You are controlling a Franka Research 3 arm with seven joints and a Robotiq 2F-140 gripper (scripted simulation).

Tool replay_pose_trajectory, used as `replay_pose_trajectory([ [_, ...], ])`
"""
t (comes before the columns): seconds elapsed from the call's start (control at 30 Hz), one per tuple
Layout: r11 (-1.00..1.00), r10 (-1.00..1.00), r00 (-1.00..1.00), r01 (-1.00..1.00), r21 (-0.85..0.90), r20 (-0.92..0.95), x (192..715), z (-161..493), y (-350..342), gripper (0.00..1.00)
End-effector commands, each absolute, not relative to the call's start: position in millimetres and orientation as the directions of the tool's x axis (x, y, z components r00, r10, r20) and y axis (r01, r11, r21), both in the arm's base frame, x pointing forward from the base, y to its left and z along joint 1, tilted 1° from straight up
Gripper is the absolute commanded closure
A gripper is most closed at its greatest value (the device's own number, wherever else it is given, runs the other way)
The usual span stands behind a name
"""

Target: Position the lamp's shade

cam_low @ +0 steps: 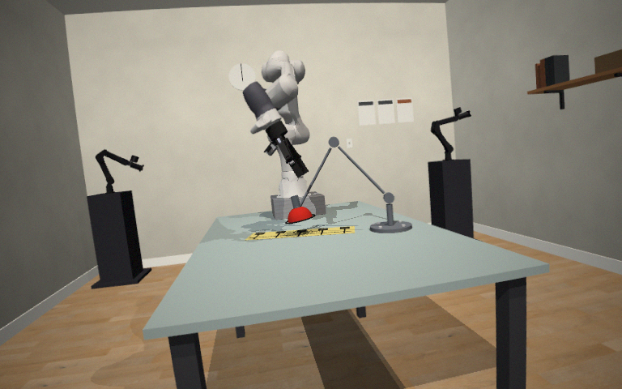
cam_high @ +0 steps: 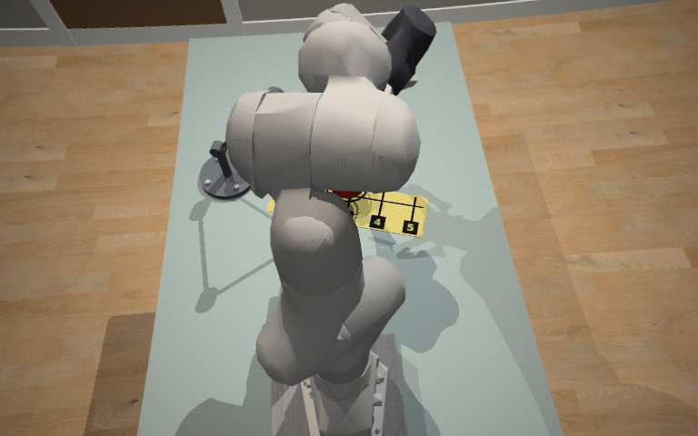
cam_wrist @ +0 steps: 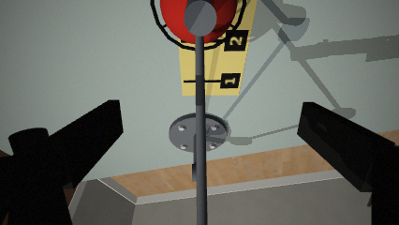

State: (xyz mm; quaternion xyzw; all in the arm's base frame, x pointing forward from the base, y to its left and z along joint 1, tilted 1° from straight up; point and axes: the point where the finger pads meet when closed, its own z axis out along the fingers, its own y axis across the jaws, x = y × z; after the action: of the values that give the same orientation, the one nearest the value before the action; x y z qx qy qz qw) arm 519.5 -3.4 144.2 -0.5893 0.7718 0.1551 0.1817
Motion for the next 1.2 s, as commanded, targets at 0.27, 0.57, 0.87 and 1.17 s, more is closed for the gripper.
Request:
replay_pose_trajectory([
  [0.27, 0.260, -0.853, -0.241, -0.965, 0.023, -0.462, 522.9, 123.2, 7.3, 0.00],
  [0.57, 0.271, -0.851, -0.256, -0.962, 0.034, -0.459, 522.9, 102.7, 16.9, 0.00],
  [0.87, 0.271, -0.851, -0.255, -0.962, 0.032, -0.459, 525.1, 93.1, 21.7, 0.00],
  [1.17, 0.259, -0.855, -0.233, -0.966, 0.008, -0.464, 531.5, 91.8, 23.4, 0.00],
])
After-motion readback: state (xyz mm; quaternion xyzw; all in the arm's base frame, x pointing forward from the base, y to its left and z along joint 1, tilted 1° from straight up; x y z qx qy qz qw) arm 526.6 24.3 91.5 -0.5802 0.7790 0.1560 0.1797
